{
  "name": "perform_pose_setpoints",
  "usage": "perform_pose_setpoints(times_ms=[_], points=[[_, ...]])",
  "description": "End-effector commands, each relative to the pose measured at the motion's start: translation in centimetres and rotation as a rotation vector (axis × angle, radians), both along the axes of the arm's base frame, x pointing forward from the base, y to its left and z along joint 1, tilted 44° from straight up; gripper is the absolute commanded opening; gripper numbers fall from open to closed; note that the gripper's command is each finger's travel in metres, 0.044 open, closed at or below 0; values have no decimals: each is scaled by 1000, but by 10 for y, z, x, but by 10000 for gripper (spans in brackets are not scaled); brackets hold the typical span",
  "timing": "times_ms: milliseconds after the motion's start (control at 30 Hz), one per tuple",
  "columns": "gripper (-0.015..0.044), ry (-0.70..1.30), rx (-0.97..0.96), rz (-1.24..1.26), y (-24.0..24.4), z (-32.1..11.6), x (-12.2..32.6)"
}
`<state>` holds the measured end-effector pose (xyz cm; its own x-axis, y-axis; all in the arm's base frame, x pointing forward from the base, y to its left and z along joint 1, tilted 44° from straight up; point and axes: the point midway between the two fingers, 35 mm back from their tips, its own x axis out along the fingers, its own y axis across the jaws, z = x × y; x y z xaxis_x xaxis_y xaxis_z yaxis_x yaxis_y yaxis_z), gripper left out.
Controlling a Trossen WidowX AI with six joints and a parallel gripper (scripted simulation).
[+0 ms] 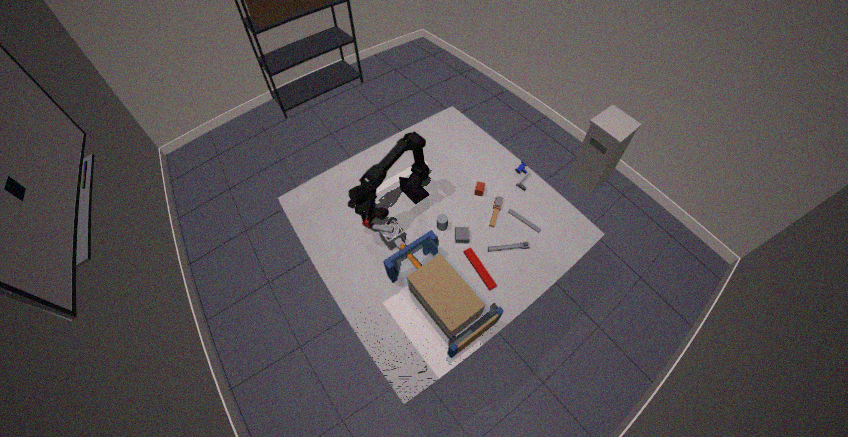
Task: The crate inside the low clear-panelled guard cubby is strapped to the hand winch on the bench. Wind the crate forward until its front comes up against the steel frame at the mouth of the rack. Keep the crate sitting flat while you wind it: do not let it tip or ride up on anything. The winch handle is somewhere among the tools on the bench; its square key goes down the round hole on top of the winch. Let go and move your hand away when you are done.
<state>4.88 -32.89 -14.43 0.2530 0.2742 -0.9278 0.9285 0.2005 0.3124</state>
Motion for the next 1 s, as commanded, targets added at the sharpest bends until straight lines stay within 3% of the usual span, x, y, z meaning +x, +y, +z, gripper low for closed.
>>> perform_pose_setpoints(times_ms=[0, 967], points=[[0, -4, 25, 21, 2, -15, 13], [0, -7, 23, 21, -19, -27, 51]])
